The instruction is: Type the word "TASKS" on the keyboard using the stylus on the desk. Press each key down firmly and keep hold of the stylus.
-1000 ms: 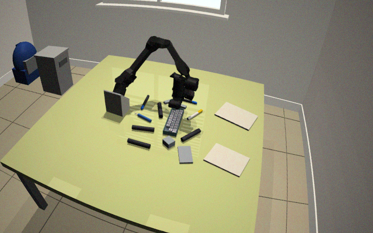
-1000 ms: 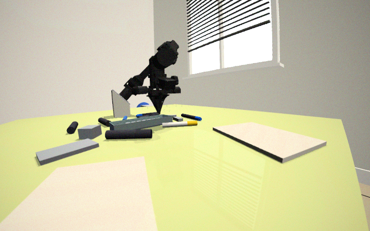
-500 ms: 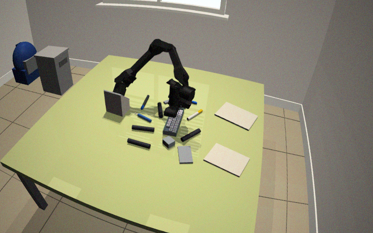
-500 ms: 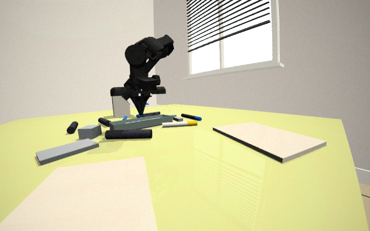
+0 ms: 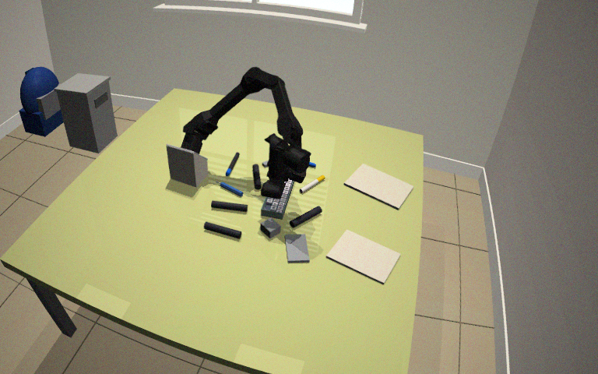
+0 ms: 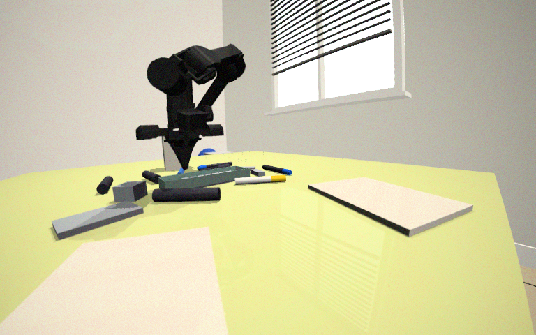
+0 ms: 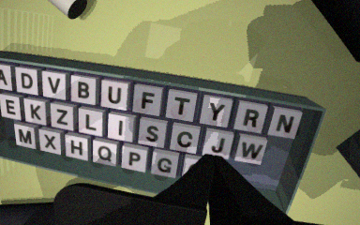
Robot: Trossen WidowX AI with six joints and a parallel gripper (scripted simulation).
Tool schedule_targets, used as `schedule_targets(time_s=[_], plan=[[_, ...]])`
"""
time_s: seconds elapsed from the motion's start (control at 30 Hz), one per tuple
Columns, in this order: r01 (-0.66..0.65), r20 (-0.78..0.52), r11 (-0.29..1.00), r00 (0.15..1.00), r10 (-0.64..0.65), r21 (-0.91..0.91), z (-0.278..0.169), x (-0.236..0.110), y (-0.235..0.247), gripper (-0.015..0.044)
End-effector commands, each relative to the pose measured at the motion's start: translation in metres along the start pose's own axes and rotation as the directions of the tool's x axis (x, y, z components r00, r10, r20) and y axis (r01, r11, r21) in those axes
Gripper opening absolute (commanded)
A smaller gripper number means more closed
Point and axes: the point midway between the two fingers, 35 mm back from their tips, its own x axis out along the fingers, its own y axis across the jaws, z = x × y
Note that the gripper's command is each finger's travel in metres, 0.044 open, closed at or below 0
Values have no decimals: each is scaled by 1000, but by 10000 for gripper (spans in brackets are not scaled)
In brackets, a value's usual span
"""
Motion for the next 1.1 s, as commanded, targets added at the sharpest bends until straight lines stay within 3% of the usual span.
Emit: schedule_targets(time_s=[0.0,0.3,0.5,0.9,1.07], plan=[[2,-6,1000,1000,-2,2,-2,1,-18,0],[2,-6,1000,1000,-2,2,-3,1,-17,0],[1,-7,1000,1000,-1,4,-34,1,10,0],[1,-7,1000,1000,-1,4,-34,1,13,0],[1,-7,1000,1000,-1,5,-32,1,74,0]])
